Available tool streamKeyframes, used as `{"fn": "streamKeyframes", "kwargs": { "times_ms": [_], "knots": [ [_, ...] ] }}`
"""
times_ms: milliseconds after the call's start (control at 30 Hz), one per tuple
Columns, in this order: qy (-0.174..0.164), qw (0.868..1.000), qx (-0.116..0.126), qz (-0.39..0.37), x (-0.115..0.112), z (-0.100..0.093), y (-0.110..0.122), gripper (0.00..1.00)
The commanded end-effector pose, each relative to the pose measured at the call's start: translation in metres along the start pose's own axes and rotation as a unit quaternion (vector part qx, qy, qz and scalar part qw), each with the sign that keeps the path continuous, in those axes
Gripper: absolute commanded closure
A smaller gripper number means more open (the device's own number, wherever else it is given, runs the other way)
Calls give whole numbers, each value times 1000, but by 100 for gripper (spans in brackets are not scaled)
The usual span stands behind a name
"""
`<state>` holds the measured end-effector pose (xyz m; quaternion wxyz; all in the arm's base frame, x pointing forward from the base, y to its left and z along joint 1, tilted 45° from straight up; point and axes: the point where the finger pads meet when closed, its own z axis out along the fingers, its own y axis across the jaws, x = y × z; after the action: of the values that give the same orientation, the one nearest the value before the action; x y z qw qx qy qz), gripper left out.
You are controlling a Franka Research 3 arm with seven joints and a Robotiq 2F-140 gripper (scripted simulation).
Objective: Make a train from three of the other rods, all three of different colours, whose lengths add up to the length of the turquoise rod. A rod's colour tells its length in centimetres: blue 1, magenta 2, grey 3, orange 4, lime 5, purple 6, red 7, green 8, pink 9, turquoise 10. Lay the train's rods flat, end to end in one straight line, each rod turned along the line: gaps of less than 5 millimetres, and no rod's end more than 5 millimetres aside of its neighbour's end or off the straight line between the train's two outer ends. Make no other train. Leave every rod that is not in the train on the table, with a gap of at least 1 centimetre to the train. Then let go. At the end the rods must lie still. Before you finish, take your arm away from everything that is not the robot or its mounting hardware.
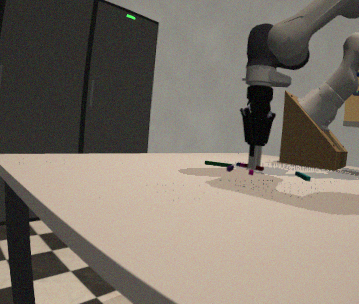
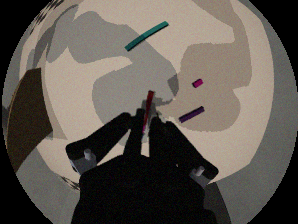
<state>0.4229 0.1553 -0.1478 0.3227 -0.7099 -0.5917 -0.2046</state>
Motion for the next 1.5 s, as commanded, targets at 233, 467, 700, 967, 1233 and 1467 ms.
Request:
{"fn": "streamKeyframes", "kwargs": {
  "times_ms": [233,467,700,967,1233,1467],
  "knots": [
    [-1,1000,-1,-2,0,1,1,92],
    [-1,1000,-1,-2,0,1,1,88],
    [-1,1000,-1,-2,0,1,1,85],
    [-1,1000,-1,-2,0,0,1,85],
    [-1,1000,-1,-2,0,-21,1,85],
    [-1,1000,-1,-2,0,-48,1,85]
  ]
}}
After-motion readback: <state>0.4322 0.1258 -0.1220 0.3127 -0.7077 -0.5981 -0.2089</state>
